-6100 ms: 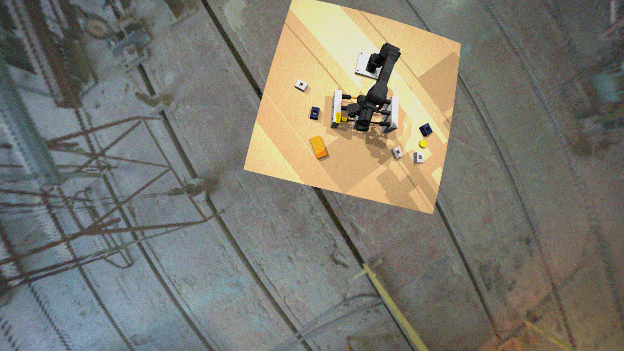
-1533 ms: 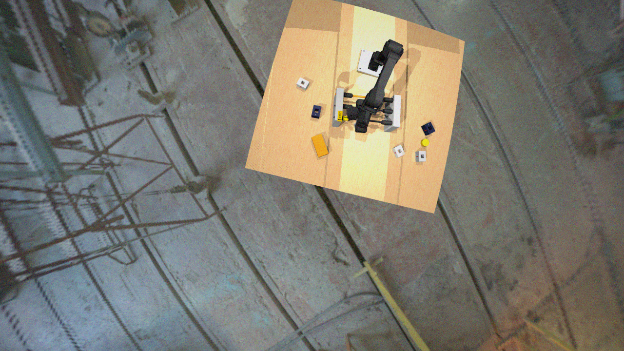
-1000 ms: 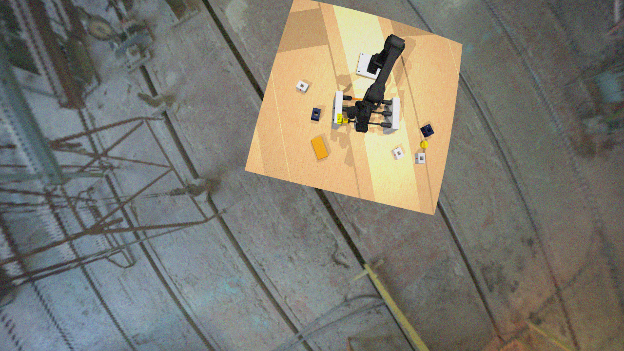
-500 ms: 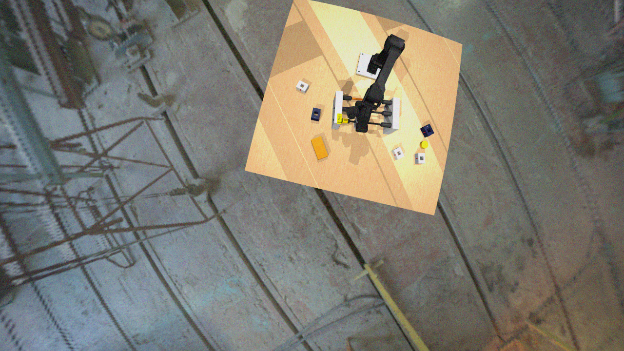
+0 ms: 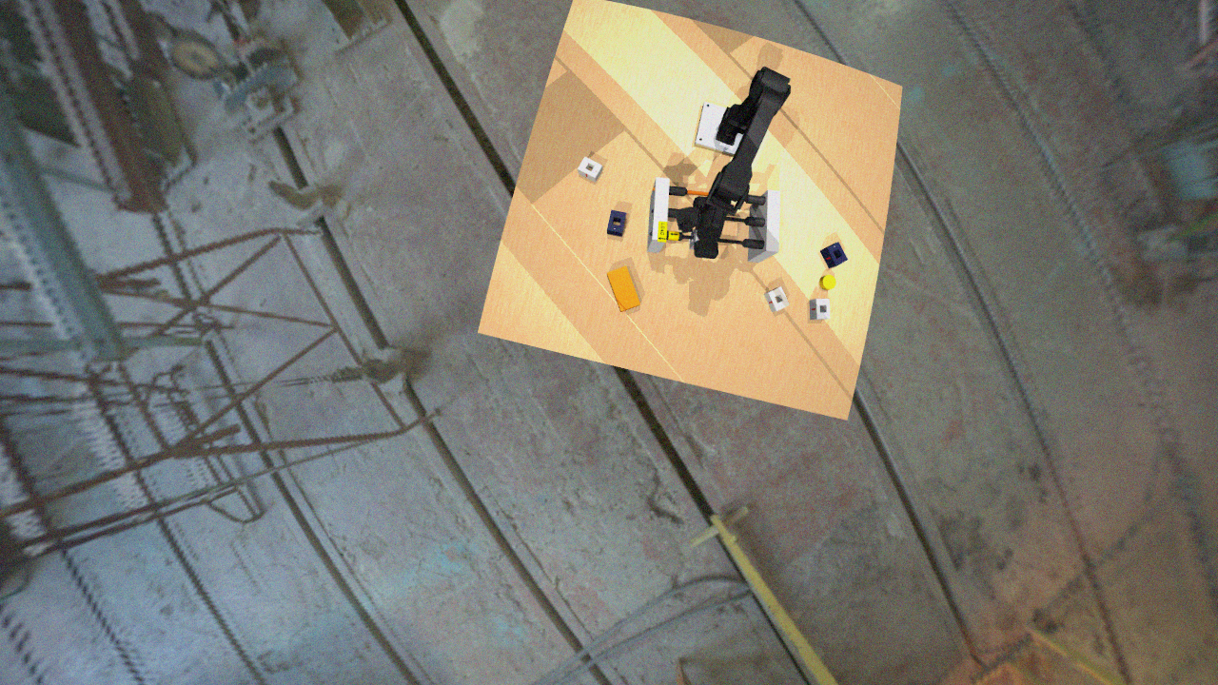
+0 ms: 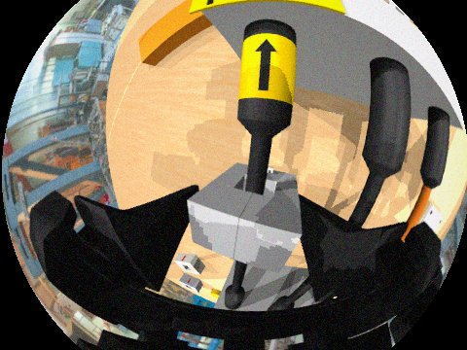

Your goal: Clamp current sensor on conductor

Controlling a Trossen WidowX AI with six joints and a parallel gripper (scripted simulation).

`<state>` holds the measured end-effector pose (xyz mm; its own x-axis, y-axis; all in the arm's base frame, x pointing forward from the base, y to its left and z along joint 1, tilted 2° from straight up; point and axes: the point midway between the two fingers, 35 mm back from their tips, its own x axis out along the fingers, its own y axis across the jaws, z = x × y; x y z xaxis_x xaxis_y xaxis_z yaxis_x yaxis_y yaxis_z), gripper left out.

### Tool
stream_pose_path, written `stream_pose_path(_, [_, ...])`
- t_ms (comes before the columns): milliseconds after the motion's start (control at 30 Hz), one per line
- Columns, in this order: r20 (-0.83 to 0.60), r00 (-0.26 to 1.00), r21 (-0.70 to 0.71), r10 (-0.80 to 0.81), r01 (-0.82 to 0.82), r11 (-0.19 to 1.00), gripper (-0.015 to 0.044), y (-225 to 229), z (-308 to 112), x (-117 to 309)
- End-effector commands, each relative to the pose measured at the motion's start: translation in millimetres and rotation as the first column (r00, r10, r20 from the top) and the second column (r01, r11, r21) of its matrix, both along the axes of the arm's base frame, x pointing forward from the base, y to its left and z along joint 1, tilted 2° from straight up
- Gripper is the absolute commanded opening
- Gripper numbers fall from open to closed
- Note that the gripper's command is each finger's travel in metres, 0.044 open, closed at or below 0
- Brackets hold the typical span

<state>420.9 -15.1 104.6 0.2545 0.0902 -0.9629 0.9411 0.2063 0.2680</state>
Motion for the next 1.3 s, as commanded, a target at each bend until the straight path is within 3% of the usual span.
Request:
stream_pose_path(0, [0.001,1.000,0.000,0.000,0.000,1.000,0.0334,0.0,0.0,0.0])
stream_pose_path(600, [0.001,1.000,0.000,0.000,0.000,1.000,0.0214,0.0,0.0,0.0])
stream_pose_path(867, [0.002,1.000,0.000,0.000,0.000,1.000,0.0004,0.0,0.8,-0.1])
stream_pose_path(1267, [-0.031,1.000,-0.007,0.001,-0.001,1.000,0.0000,-0.2,0.7,-0.9])
